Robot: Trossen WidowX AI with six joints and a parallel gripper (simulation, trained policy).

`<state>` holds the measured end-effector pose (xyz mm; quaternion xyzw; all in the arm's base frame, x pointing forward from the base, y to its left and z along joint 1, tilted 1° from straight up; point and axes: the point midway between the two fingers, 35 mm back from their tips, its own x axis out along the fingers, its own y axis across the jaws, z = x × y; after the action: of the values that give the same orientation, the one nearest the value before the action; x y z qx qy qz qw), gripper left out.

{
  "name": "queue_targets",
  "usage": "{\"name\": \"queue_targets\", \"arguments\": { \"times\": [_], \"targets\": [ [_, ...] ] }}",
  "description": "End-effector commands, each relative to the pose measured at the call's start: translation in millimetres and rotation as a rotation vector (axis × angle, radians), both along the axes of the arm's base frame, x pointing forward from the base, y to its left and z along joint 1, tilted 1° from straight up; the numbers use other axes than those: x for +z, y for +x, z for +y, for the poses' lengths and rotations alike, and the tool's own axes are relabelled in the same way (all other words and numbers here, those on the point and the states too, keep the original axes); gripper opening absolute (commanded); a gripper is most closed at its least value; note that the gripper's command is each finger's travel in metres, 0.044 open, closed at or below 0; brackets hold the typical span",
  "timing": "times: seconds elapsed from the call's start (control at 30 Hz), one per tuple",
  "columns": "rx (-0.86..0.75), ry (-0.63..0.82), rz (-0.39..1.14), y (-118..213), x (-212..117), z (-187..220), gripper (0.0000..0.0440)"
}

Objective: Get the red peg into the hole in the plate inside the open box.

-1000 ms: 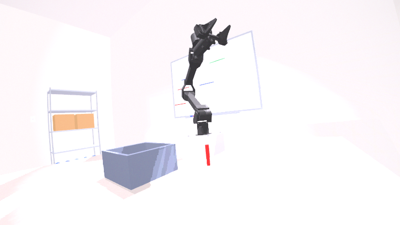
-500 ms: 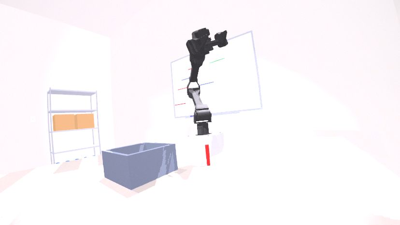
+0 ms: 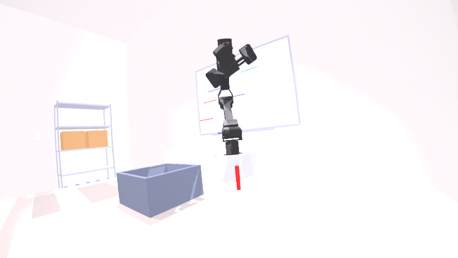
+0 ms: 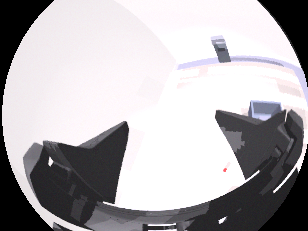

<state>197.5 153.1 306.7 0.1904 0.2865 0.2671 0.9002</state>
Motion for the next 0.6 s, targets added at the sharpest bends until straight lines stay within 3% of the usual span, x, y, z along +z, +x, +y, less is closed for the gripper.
{"name": "queue_targets", "arguments": {
  "times": [0.0, 0.57],
  "targets": [
    [-0.055, -0.033, 0.096, 4.4, -22.1, -6.2, 0.0440],
    [-0.340, -0.189, 0.590, -1.9, -112.1, -39.4, 0.0440]
  ]
}}
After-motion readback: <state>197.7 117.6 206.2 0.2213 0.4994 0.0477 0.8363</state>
